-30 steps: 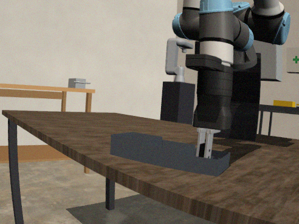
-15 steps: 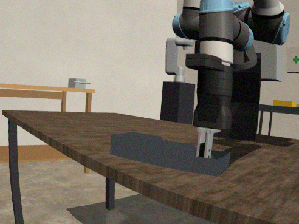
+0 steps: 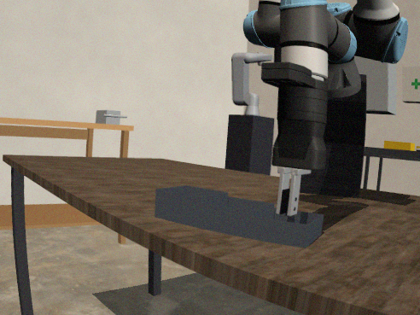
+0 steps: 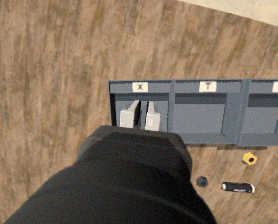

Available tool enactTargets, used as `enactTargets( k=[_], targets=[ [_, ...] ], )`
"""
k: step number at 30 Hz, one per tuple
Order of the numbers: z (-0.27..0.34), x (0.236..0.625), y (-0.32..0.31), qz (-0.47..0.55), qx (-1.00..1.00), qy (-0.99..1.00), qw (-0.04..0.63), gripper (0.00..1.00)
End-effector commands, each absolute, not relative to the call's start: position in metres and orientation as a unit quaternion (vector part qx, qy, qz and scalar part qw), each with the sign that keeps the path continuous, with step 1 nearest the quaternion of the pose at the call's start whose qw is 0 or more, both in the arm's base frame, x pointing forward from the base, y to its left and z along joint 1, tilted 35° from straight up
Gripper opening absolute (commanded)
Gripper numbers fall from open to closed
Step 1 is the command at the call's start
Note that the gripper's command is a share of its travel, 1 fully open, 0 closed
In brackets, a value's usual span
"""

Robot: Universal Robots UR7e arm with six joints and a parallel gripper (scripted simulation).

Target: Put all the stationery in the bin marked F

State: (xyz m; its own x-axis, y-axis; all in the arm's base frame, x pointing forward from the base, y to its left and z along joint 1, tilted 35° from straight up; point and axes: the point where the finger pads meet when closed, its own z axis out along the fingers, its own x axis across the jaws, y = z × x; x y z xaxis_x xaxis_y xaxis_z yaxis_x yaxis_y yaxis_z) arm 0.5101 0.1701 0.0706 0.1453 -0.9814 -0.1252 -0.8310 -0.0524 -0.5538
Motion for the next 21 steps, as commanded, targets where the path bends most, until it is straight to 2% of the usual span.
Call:
enactTargets(
  k=[1,21],
  targets=[
    [0.075,0.508,0.169,-0.145,-0.711,0.637,0.26,0.31],
    [0.112,0.483,0.161,-0.145,-0.711,0.637,0.26,0.31]
  ],
)
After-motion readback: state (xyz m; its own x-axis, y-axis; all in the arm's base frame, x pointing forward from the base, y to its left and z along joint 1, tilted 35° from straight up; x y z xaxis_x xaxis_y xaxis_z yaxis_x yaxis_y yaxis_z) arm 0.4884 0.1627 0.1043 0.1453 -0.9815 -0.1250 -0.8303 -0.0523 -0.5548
